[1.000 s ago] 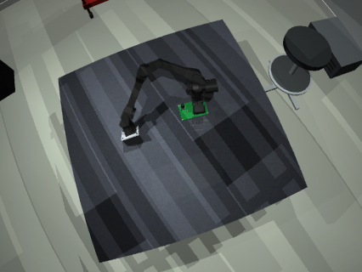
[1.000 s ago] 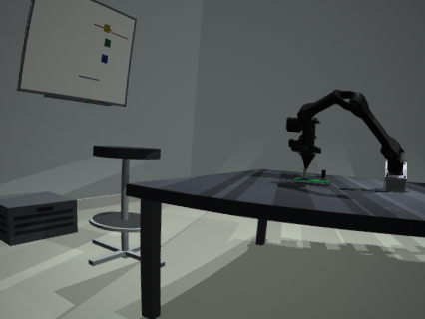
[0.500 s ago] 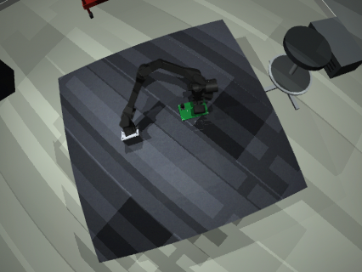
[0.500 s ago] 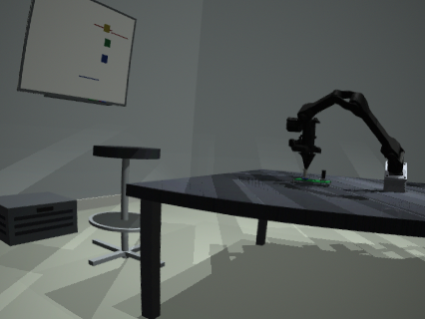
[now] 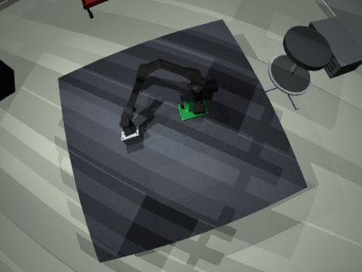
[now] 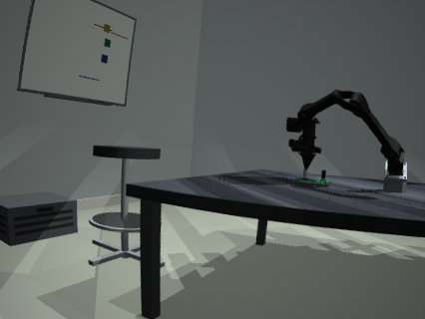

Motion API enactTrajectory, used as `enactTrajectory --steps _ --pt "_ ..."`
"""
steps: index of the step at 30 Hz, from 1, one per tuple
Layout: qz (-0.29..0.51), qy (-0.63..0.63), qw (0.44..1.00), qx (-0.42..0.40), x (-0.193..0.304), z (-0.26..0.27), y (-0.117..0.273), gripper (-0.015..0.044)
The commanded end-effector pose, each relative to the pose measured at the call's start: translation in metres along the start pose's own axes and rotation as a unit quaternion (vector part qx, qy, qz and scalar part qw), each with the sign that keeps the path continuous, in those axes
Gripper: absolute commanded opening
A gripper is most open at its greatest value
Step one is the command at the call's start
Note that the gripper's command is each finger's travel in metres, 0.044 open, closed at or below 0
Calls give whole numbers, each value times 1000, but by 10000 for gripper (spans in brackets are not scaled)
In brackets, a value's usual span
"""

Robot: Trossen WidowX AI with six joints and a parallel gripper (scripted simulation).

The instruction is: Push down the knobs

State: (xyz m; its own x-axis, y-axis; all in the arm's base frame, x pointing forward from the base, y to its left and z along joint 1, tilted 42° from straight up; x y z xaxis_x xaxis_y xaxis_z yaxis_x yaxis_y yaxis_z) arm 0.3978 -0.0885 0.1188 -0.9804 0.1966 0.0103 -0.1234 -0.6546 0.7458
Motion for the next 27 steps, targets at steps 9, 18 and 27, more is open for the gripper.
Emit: enactTrajectory --steps 9,18,27 --pt "6 6 1000 -3 -3 3 -8 0" --pt "6 6 1000 -2 -3 2 6 0" --pt "6 6 1000 -2 -3 2 19 0"
Point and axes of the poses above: the point midway between the two fingers, 35 mm back from their tips, its own y axis back along the fingers, its own z axis across the jaws, x = y × z, the point moved 10 cm from there along y, back along the fingers, and after that the axes turned 8 degrees about y, right-handed, at the moved point
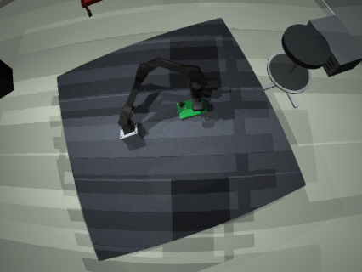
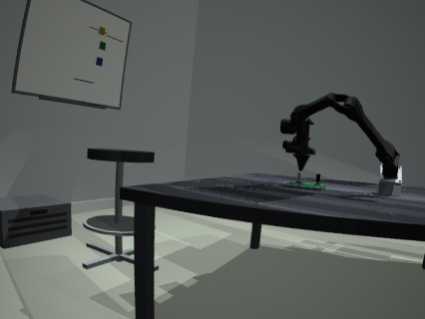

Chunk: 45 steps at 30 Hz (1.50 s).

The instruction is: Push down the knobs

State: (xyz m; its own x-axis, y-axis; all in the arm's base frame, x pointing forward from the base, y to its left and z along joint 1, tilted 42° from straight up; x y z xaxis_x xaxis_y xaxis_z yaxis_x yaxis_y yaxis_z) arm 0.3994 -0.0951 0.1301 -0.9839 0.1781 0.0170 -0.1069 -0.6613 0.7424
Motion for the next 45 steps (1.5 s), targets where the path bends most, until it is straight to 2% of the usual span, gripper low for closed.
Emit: enactTrajectory --steps 1,10,18,26,45 --pt "-2 2 1000 0 0 -1 7 0" --pt "0 0 1000 0 2 -1 2 236" --pt "0 -2 1000 5 80 -24 26 440" --pt "2 -3 1000 2 168 -37 27 440" --pt "2 -3 1000 2 170 -37 26 440"
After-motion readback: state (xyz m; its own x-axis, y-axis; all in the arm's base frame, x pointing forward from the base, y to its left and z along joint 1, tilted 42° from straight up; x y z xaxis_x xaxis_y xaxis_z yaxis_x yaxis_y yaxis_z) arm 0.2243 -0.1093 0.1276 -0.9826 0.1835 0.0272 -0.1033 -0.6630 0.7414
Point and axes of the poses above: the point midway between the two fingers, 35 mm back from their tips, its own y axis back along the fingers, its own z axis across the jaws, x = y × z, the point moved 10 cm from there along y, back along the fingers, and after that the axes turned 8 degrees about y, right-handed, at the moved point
